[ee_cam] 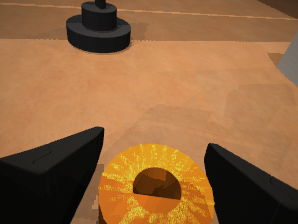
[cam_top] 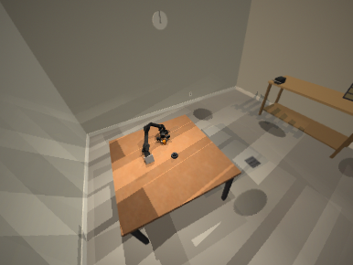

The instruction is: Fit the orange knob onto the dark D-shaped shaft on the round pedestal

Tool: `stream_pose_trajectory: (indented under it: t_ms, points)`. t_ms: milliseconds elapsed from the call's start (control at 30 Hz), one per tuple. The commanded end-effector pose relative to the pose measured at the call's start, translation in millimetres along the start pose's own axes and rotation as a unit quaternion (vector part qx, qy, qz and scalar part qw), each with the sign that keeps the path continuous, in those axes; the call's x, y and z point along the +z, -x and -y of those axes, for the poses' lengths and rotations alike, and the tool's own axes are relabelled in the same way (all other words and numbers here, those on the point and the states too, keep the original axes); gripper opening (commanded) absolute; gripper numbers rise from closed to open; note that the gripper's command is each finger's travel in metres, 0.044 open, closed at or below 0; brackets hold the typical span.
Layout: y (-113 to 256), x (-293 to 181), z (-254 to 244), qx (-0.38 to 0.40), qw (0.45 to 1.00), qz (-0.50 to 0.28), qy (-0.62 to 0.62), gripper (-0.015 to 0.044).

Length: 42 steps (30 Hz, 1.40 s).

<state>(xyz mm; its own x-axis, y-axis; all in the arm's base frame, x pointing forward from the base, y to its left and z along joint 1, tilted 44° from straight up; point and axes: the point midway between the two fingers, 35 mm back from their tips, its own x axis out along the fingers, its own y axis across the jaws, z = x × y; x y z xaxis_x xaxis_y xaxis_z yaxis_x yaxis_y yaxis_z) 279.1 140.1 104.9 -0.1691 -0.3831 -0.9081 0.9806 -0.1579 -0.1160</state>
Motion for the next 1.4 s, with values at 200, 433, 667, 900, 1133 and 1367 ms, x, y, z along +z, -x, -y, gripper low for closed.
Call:
stream_pose_trajectory:
  t_ms: [200,433,667,900,1133,1367]
  points:
    - [0.0,-0.1,0.0,0.0,1.0,-0.001,0.0,0.026]
    - [0.0,-0.1,0.0,0.0,1.0,-0.001,0.0,0.0417]
    - [0.0,-0.1,0.0,0.0,1.0,-0.001,0.0,0.044]
    - [18.7,45.0,-0.2,0.031,0.999,-0.02,0.002,0.044]
    - [28.9,76.5,3.5,0.053,0.998,-0.029,0.001,0.044]
    - [14.7,76.1,10.3,-0.024,0.984,-0.179,0.004,0.044]
